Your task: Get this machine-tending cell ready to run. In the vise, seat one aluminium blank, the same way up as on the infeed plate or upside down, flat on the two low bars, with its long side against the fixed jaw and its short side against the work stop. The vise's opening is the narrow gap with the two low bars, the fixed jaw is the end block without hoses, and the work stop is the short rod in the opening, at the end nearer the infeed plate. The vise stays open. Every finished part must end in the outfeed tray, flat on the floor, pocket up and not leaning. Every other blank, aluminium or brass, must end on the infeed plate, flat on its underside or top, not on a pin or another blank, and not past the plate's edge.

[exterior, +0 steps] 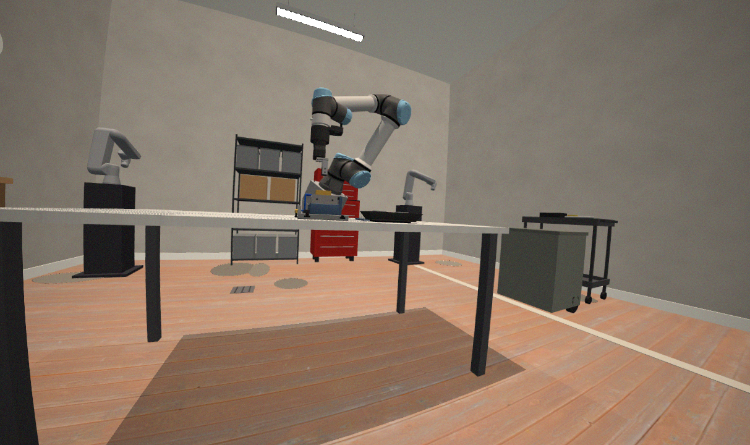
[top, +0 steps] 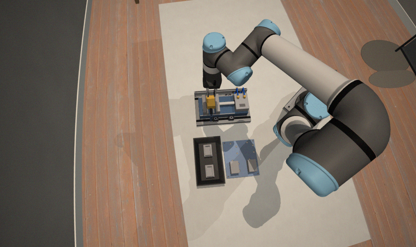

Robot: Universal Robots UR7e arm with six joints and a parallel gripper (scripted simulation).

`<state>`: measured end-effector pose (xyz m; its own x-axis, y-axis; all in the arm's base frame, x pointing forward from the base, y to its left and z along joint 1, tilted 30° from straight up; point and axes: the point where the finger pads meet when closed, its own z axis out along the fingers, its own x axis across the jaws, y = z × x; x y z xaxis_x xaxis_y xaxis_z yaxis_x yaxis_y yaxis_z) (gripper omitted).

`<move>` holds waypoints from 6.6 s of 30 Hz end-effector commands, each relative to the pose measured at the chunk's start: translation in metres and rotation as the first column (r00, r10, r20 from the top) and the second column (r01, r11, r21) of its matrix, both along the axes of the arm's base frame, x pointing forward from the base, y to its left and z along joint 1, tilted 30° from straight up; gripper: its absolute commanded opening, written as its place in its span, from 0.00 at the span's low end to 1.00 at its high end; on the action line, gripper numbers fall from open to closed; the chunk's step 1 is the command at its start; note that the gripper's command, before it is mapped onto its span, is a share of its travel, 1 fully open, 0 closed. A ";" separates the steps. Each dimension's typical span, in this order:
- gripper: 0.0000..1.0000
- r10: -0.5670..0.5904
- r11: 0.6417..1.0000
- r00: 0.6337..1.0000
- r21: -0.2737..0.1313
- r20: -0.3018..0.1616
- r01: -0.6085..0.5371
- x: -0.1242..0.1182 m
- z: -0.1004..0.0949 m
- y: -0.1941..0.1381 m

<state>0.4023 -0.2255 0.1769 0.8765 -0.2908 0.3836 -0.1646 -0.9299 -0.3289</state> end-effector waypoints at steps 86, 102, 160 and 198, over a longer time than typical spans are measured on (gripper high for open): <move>1.00 0.001 1.000 1.000 -0.001 0.001 -0.001 0.027 -0.053 0.013; 1.00 0.001 1.000 1.000 -0.001 0.001 -0.001 0.027 -0.053 0.013; 1.00 0.001 1.000 1.000 -0.001 0.001 -0.001 0.030 -0.058 0.014; 1.00 0.001 1.000 1.000 -0.001 0.001 -0.001 0.033 -0.064 0.016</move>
<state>0.4355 -0.2089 0.1121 0.8768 -0.2900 0.3836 -0.1638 -0.9300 -0.3289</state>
